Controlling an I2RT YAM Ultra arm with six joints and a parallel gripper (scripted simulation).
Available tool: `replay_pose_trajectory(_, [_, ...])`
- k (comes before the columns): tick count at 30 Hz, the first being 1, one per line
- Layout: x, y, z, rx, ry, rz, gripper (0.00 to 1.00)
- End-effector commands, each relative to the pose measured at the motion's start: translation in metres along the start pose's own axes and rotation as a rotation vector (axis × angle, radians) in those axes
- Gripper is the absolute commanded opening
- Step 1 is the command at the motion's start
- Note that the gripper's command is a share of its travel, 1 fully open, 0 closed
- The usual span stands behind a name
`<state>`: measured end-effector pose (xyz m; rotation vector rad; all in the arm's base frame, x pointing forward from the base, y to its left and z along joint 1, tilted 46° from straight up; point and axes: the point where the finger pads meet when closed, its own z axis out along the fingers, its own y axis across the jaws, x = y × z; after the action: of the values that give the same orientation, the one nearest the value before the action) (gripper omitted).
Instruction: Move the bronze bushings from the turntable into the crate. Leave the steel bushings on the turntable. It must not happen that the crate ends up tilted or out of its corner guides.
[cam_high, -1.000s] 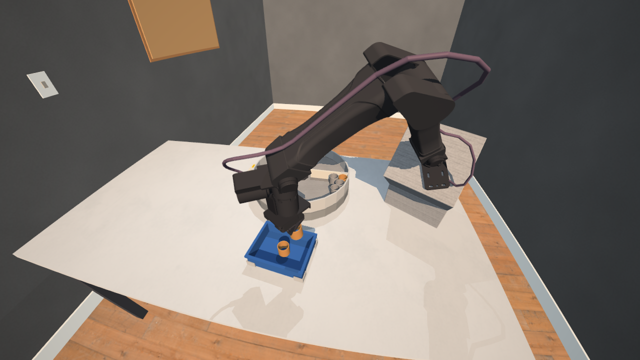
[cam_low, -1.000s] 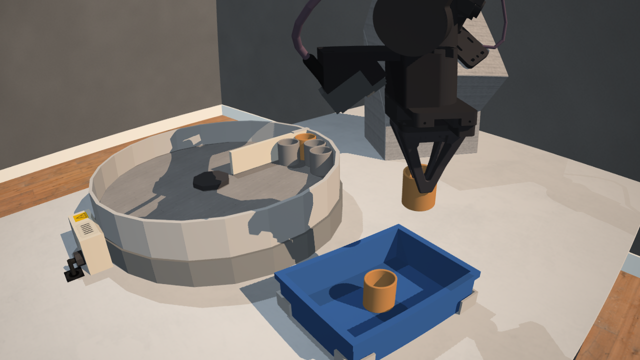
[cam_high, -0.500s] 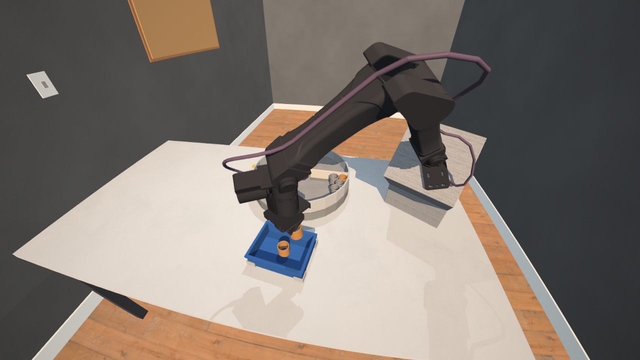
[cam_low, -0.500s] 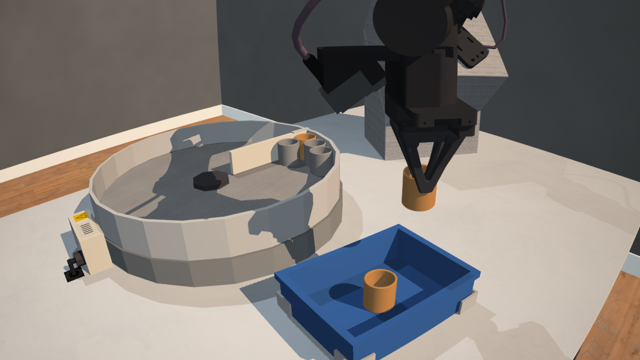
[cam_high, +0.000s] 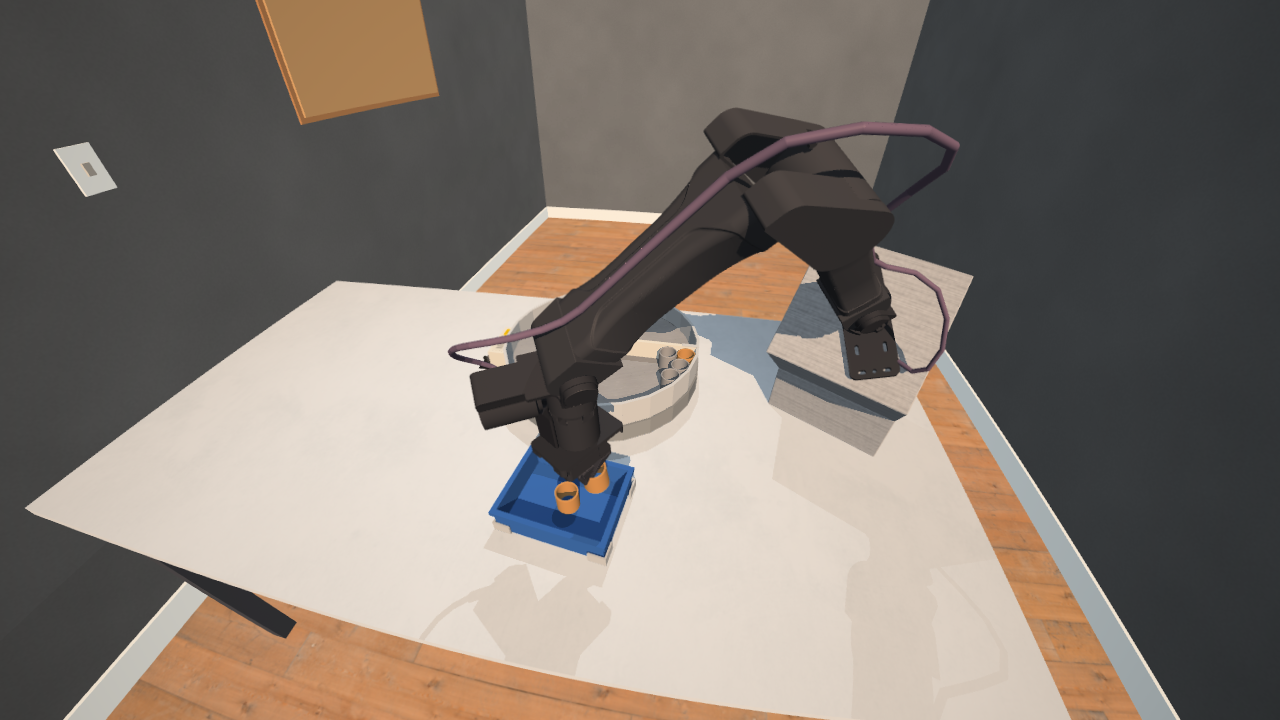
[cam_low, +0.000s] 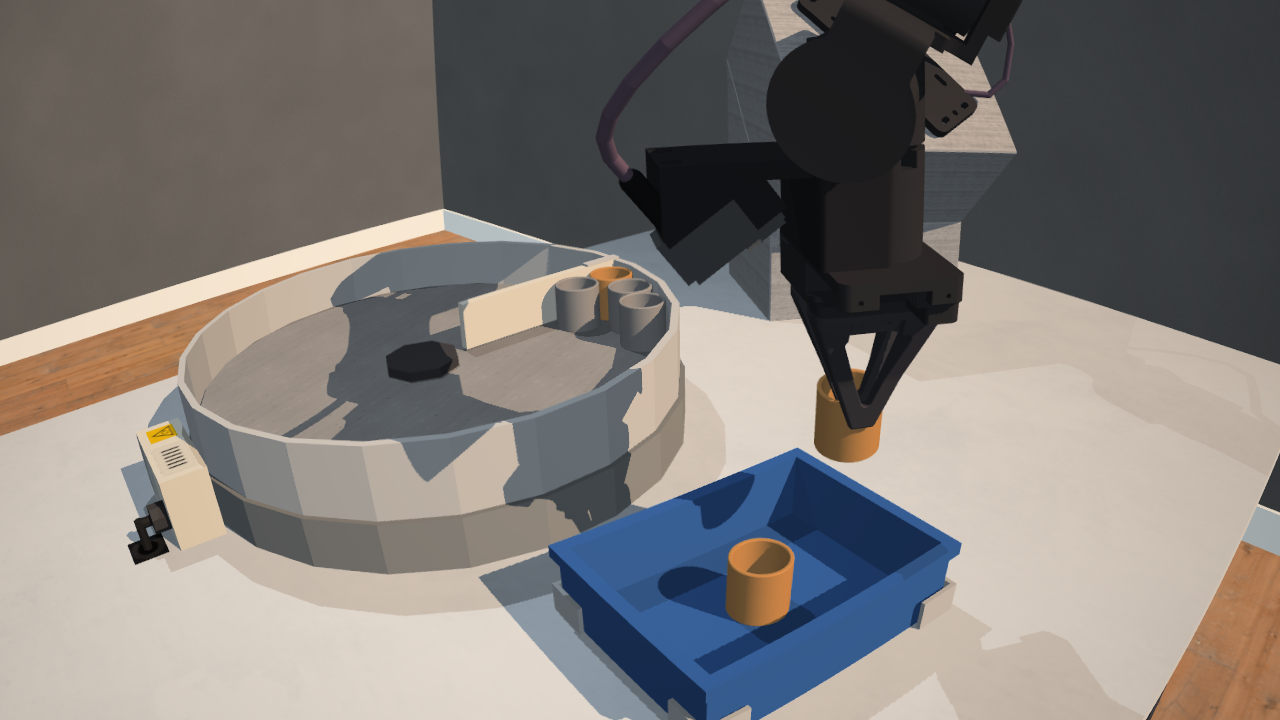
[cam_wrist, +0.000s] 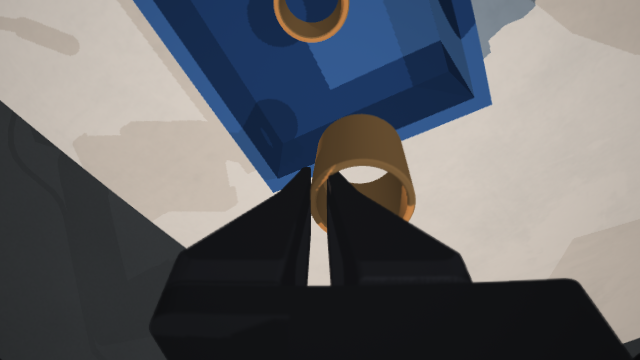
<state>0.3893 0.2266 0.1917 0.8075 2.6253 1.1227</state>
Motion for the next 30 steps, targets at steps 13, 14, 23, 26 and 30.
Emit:
replay_pose_trajectory(13, [-0.02,0.024,0.022,-0.065,-0.071,-0.008,0.0])
replay_pose_trajectory(14, [-0.02,0.024,0.022,-0.064,-0.07,-0.007,0.0])
replay_pose_trajectory(23, [-0.02,0.019,0.026,-0.051,-0.064,-0.003,0.0])
replay_pose_trajectory(26, [-0.02,0.019,0.026,-0.051,-0.064,-0.003,0.0])
replay_pose_trajectory(30, [-0.02,0.019,0.026,-0.051,-0.064,-0.003,0.0])
